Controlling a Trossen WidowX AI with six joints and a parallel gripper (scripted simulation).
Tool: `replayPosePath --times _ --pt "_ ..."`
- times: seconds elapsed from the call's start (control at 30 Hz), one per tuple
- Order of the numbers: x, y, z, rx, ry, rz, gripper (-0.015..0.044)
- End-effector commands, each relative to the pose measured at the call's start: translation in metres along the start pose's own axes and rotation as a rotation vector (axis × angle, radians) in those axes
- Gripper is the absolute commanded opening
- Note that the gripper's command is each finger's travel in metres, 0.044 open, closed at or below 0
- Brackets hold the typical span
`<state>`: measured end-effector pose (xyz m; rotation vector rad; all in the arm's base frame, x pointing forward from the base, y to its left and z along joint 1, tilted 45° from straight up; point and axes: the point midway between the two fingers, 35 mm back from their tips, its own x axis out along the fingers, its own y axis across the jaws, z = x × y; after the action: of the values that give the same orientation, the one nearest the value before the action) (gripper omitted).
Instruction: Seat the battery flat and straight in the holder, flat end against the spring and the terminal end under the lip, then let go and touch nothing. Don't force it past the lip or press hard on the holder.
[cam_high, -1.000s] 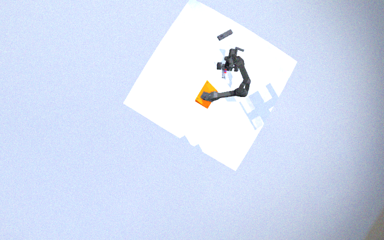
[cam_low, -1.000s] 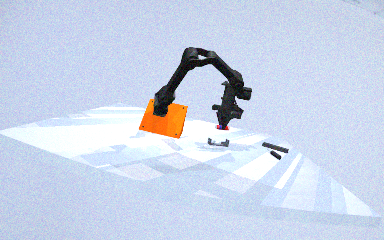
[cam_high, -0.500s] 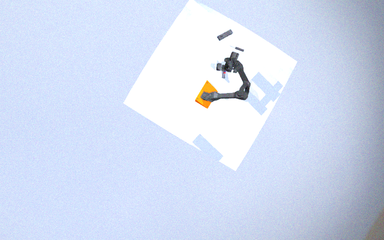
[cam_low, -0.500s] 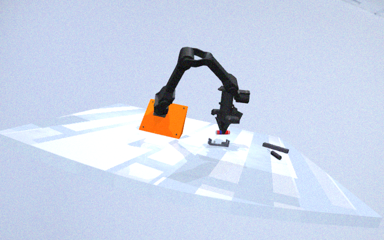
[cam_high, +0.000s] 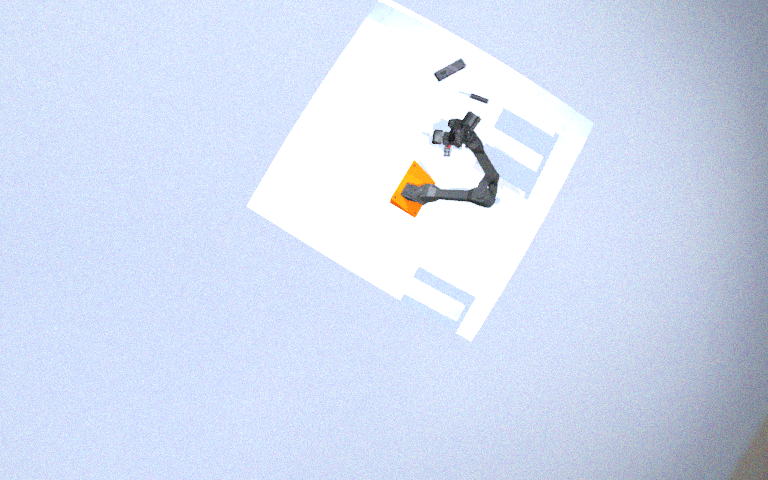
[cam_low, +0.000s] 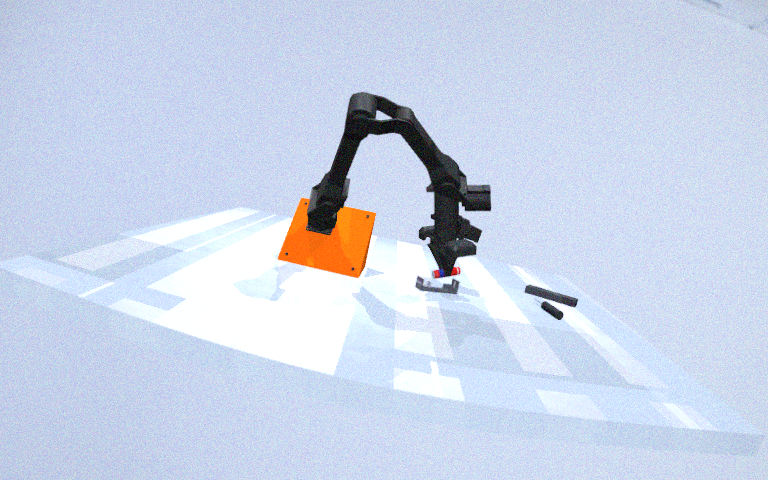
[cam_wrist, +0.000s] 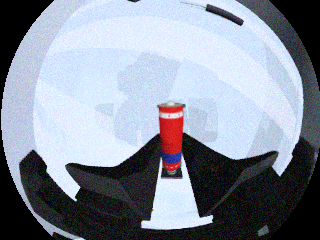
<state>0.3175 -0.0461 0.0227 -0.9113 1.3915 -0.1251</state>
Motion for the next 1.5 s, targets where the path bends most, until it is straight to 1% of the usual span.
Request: replayPosePath --times 0.0,1.17,1.47 --pt "0.0 -0.001 0.0 0.002 -0.024 0.004 0.0063" --pt "0.013 -0.002 -0.014 -0.012 -0.263 0.019 0.0063" --pt "0.013 -0.002 -0.018 -0.014 -0.269 0.021 0.0063"
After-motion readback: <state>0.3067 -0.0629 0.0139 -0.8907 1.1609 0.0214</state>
